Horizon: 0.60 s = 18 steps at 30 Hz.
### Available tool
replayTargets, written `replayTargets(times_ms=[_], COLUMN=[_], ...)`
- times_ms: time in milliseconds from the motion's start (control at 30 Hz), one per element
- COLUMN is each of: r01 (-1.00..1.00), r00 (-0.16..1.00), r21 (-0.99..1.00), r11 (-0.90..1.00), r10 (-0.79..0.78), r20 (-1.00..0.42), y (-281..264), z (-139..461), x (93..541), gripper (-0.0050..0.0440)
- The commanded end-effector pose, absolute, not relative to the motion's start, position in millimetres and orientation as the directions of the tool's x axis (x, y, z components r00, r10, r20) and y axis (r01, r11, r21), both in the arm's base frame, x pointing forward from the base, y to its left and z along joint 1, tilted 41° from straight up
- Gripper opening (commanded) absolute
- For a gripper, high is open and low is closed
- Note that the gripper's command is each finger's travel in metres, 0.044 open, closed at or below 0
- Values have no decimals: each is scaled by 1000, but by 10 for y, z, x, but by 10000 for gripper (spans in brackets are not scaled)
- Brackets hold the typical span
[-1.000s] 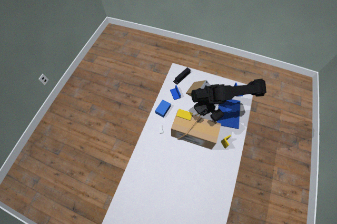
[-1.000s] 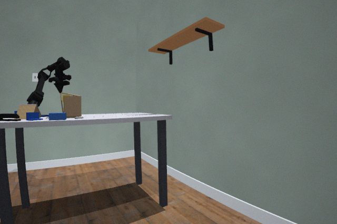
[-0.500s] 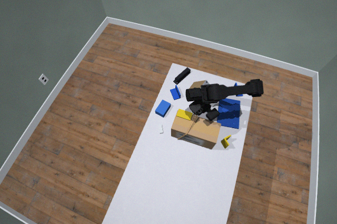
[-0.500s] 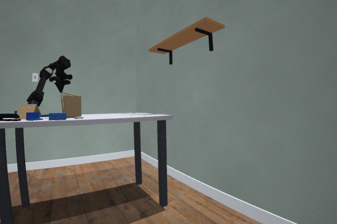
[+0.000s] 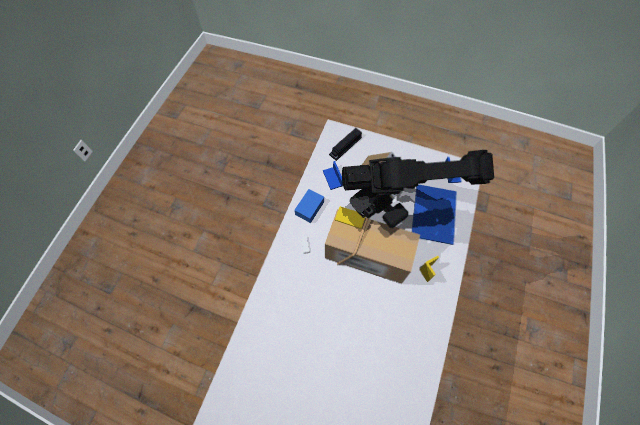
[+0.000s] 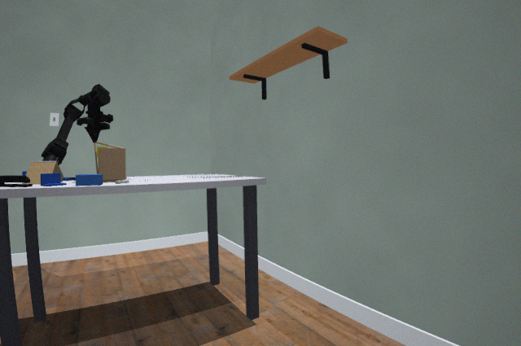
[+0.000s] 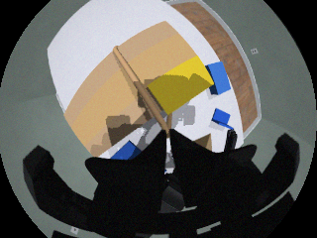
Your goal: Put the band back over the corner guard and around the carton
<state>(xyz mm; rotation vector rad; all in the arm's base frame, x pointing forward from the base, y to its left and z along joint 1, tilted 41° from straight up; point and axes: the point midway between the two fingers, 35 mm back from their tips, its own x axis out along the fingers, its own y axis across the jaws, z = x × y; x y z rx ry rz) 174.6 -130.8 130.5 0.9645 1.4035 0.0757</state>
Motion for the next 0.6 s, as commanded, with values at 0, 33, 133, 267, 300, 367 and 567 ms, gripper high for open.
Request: replayTargets(times_ms=[0,33,133,267,300,367,567], r01=[492,491,490,487,486,485,482], r00=[204,203,199,194,193,190,185], r21=[591,591,594,598,599,601,605], r11=[640,639,638,636,636,635,633], r10=[574,576,582,589,591,594,602], r20=[-793,-792,-789,-785,-784,-781,-777], y=[-1360,-1373,-1410,-1458,-1470,-1494,-1540], z=[1266,1255,1223,1179,1167,1145,1098], x=[1705,1707,1713,1719,1720,1723,1727], gripper=[0,0,0,0,0,0,0])
